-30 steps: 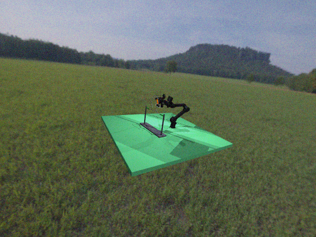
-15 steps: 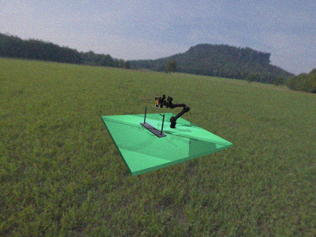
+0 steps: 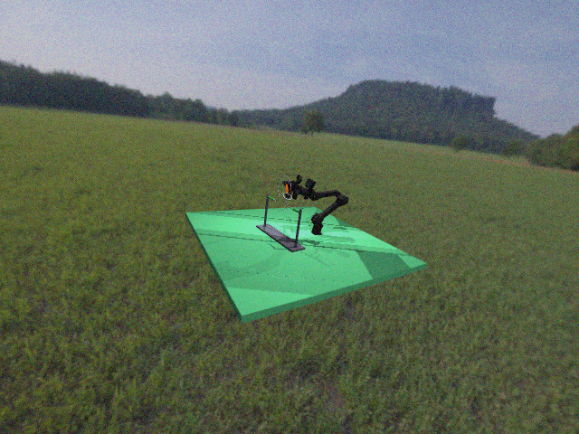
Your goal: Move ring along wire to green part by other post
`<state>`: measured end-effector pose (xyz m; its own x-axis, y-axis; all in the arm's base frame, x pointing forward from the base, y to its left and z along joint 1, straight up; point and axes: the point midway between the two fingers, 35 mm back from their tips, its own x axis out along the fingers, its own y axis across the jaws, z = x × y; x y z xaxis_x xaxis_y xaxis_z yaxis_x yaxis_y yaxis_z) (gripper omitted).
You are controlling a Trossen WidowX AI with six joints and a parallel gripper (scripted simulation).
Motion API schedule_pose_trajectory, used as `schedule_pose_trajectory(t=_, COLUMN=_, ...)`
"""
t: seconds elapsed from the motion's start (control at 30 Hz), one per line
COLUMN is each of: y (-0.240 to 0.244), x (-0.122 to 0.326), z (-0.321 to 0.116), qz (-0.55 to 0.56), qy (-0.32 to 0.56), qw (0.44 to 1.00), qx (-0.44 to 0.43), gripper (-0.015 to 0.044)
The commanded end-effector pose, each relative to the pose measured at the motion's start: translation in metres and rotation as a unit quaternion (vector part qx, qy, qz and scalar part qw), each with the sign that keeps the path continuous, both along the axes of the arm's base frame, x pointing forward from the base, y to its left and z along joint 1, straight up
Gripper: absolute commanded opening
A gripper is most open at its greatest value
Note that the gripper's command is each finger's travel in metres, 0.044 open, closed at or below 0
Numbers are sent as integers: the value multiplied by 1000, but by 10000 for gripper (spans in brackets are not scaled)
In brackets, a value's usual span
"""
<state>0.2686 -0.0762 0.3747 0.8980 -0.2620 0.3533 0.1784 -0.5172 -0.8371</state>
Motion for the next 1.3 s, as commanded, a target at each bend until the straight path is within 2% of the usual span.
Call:
schedule_pose_trajectory(t=0.0, y=-2, x=-4, z=-10, qz=-15, qy=-5, qw=1000, qx=24, gripper=-150)
schedule_pose_trajectory(t=0.63, y=-18, x=-6, z=-80, qz=-32, qy=14, qw=970, qx=239, gripper=-150)
schedule_pose_trajectory(t=1.27, y=-2, x=-7, z=-152, qz=-30, qy=45, qw=886, qx=460, gripper=-150)
